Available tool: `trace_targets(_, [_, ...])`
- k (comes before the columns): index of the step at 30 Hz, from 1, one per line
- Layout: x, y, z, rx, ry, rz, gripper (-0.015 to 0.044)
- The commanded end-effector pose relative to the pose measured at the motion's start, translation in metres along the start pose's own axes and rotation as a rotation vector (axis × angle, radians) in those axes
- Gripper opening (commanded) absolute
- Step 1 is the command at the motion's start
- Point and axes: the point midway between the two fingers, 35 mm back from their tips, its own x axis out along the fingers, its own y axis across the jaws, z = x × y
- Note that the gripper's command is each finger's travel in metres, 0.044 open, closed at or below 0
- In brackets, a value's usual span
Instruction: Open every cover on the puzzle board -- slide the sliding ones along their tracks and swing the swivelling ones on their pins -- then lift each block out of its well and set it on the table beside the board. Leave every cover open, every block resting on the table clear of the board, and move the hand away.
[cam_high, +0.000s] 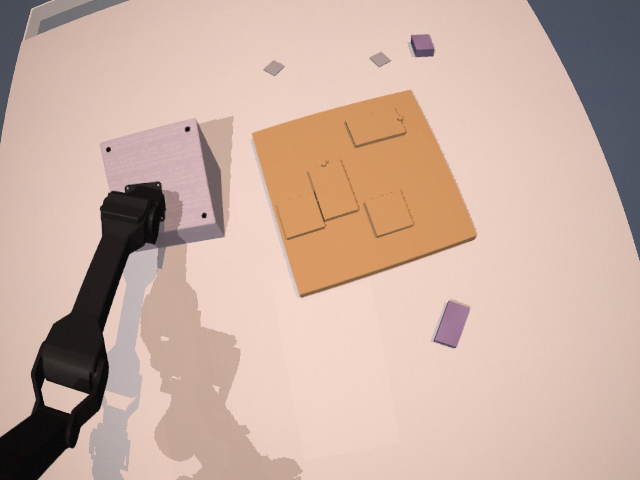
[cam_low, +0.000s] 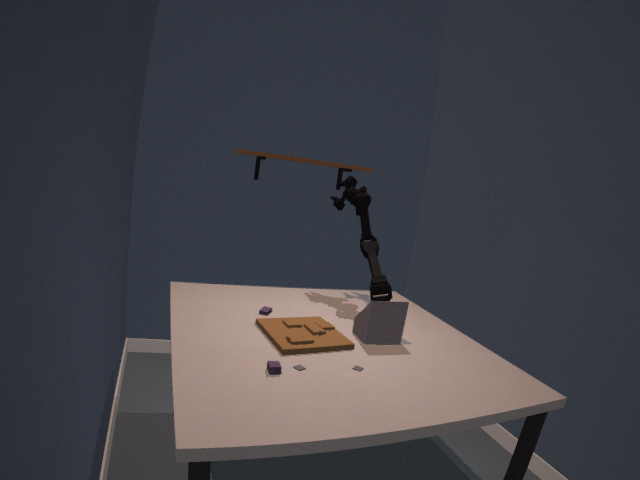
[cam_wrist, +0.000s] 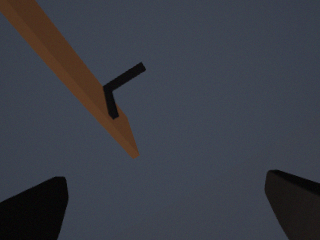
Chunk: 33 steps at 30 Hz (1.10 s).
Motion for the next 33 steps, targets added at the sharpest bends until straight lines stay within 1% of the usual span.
trace_targets(1, [0.000, 0.000, -0.001, -0.002, 0.001, 0.001, 0.0374])
trace_targets(10, [-0.012, 0.018, -0.032, -0.081, 0.050, 0.067, 0.0138])
trace_targets(15, [-0.015, 0.021, -0.039, -0.128, 0.047, 0.083, 0.0006])
trace_targets(16, [-0.016, 0.022, -0.040, -0.137, 0.047, 0.086, 0.0000])
trace_targets(33, [-0.024, 0.026, -0.054, -0.222, 0.030, 0.112, 0.0000])
